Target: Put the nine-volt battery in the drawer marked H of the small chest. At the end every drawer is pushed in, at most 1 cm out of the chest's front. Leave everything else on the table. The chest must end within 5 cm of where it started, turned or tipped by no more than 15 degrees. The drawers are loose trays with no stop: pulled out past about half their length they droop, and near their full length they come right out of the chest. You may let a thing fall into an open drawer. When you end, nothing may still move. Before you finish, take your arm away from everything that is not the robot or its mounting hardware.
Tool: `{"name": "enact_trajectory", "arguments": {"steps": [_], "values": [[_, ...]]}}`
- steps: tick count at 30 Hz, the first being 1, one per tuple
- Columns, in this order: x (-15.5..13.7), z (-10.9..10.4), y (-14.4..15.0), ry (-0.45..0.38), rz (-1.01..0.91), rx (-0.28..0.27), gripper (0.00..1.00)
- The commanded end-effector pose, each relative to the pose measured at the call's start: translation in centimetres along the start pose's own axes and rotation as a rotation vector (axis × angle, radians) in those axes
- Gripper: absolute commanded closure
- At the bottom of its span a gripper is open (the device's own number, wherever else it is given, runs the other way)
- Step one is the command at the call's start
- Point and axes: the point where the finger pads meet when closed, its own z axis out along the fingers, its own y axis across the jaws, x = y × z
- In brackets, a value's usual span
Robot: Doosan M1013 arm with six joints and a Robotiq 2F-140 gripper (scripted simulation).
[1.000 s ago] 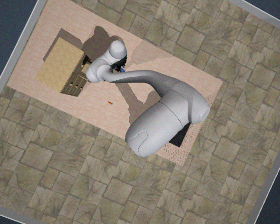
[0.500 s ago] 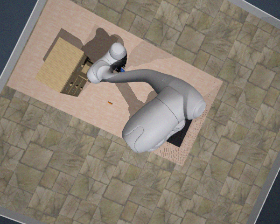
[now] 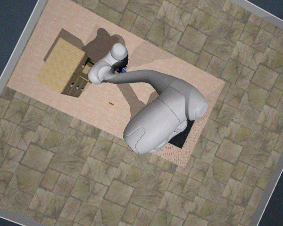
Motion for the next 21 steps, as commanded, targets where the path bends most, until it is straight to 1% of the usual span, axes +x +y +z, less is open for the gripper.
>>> {"name": "enact_trajectory", "arguments": {"steps": [1,15,21], "values": [[0.0,0.0,0.0,0.000,0.000,0.000,0.74],[0.0,0.3,0.0,0.000,0.000,0.000,0.74],[0.0,1.7,0.0,0.000,0.000,0.000,0.74]]}}
